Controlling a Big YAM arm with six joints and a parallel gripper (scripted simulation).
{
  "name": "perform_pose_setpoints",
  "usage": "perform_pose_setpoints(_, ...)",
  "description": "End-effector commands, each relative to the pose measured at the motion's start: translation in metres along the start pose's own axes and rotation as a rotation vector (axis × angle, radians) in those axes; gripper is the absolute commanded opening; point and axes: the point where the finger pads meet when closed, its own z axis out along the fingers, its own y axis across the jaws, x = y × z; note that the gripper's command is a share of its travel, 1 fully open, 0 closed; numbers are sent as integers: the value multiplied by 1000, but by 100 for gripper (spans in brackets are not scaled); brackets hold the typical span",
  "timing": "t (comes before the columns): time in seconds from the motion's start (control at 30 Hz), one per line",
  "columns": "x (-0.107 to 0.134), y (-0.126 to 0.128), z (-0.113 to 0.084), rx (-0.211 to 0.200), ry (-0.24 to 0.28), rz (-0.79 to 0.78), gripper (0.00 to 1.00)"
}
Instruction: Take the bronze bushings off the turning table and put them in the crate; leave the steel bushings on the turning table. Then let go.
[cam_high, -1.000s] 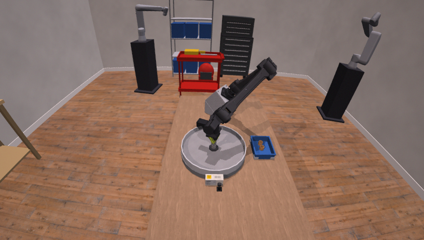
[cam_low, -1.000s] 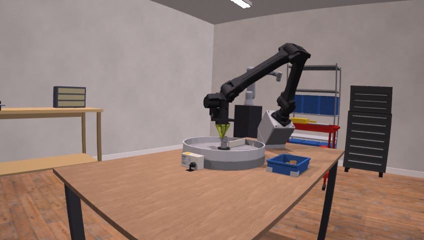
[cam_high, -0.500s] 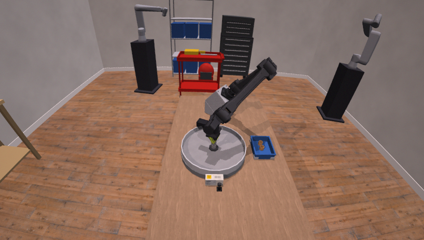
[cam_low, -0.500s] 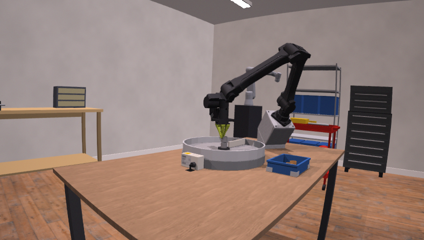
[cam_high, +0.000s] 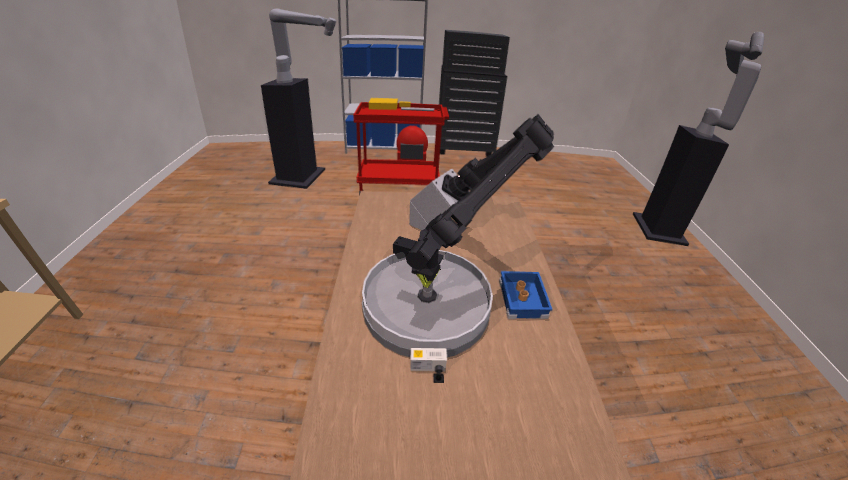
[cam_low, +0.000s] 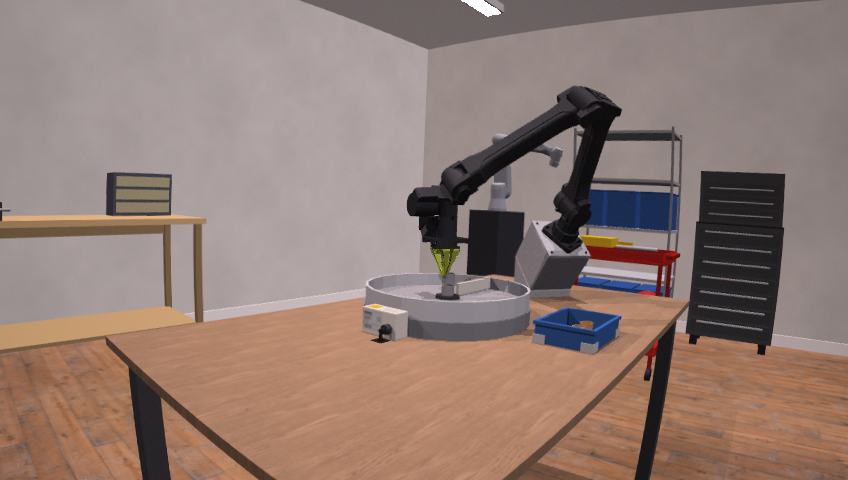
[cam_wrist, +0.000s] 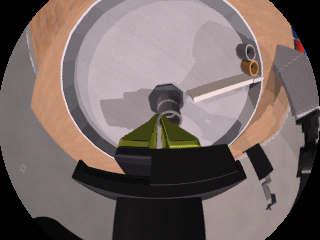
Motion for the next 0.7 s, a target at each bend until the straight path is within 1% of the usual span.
perform_pose_setpoints(0.0, 17, 21, -18, -59, -5, -42, 0)
perform_pose_setpoints(0.13, 18, 18, -14, -53, -4, -44, 0)
perform_pose_setpoints(0.23, 14, 17, -14, -53, -5, -34, 0)
perform_pose_setpoints(0.67, 15, 14, -12, -47, -4, -36, 0)
